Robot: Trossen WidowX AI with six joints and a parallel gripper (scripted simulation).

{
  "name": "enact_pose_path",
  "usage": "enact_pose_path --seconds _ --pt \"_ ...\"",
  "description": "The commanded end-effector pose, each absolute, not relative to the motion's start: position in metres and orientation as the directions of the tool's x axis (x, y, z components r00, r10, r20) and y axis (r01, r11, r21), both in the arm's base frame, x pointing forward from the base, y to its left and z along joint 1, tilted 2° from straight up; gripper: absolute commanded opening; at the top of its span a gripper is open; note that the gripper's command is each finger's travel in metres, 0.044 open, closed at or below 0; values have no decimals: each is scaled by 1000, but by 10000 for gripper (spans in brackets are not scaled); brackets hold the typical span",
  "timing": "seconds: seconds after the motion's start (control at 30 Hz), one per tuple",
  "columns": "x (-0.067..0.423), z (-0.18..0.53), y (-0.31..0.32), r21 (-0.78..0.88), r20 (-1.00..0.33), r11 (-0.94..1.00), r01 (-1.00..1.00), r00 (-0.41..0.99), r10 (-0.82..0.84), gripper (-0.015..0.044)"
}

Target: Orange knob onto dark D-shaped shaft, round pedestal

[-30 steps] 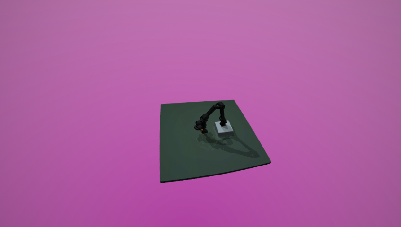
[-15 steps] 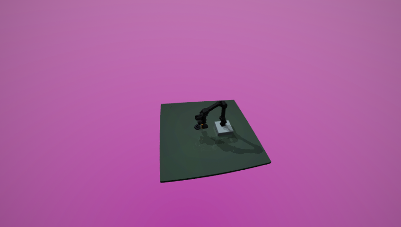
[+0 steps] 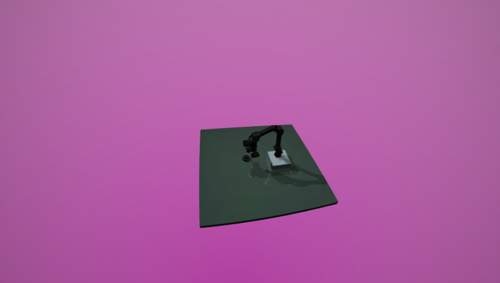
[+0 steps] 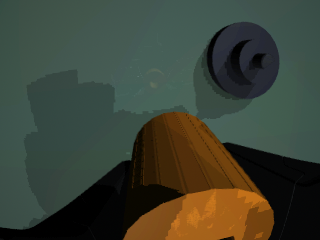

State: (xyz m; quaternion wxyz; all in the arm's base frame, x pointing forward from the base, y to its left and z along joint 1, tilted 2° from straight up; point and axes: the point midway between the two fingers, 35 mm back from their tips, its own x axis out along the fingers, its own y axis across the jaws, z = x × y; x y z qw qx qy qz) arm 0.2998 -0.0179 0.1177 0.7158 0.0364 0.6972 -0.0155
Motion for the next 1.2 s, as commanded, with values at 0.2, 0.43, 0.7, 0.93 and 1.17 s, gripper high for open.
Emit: enact_pose_path --seconds 0.2,0.43,0.7,0.93,1.17 --pt "311 109 -43 23 -999 997 72 39 21 0" --pt "317 100 -62 22 -999 997 72 39 19 0" --pt "321 89 -85 20 -999 997 72 39 17 0" --pt "323 79 -106 19 -999 997 72 39 16 0" --pt "323 72 -119 18 -999 997 72 39 15 0"
